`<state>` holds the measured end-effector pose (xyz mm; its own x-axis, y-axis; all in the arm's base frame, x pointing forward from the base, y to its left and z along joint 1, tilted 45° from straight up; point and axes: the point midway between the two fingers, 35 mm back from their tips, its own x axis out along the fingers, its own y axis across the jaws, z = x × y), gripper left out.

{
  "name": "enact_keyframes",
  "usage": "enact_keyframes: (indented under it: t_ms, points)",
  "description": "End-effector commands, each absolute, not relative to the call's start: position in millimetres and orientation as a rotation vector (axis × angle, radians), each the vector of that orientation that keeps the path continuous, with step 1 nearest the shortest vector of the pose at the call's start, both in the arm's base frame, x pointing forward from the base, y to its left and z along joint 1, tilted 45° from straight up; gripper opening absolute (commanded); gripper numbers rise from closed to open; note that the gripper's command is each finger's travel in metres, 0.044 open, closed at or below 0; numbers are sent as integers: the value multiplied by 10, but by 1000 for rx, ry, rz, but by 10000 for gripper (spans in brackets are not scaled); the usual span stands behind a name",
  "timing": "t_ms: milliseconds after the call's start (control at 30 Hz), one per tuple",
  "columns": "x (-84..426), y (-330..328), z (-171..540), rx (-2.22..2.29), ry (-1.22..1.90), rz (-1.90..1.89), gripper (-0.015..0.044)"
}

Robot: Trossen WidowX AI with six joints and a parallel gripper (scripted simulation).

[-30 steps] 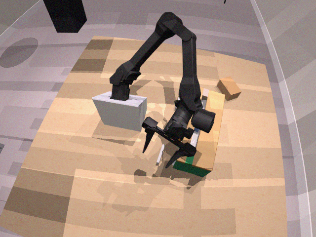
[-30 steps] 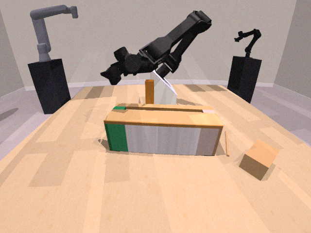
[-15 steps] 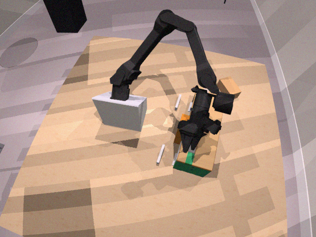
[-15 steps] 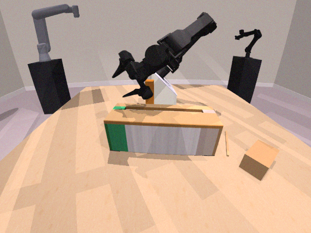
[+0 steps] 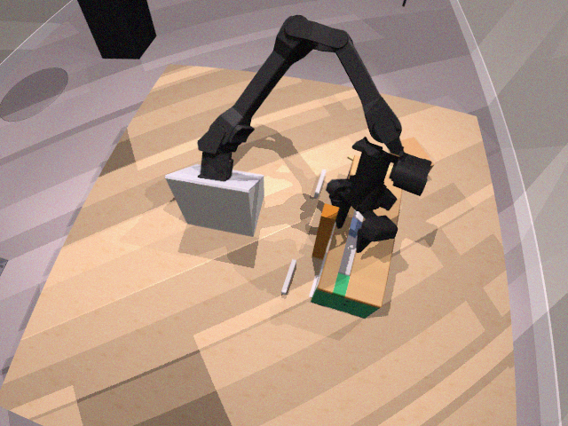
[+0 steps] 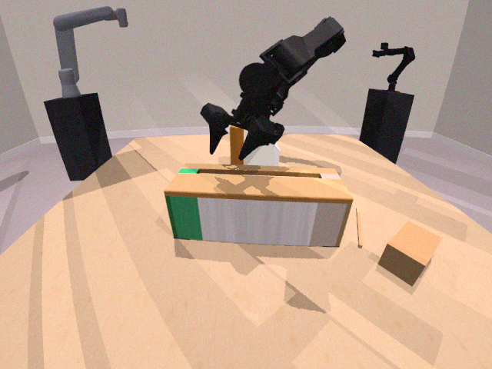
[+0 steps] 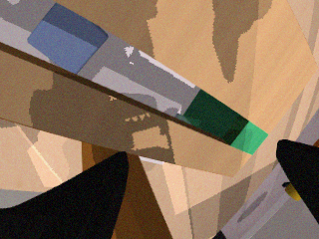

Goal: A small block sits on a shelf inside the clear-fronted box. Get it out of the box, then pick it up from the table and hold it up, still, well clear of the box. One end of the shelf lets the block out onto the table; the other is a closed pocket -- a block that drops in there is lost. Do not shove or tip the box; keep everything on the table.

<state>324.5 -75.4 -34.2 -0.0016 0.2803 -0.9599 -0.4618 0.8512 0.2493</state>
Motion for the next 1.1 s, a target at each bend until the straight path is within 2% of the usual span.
enact_keyframes:
  t_ms: [0, 133, 1067]
  points:
    - [3348, -252, 160, -437, 849, 1281, 400]
    - [3347, -181, 238, -505, 696, 1369, 400]
    - [3353, -324, 115, -508, 699, 1366, 400]
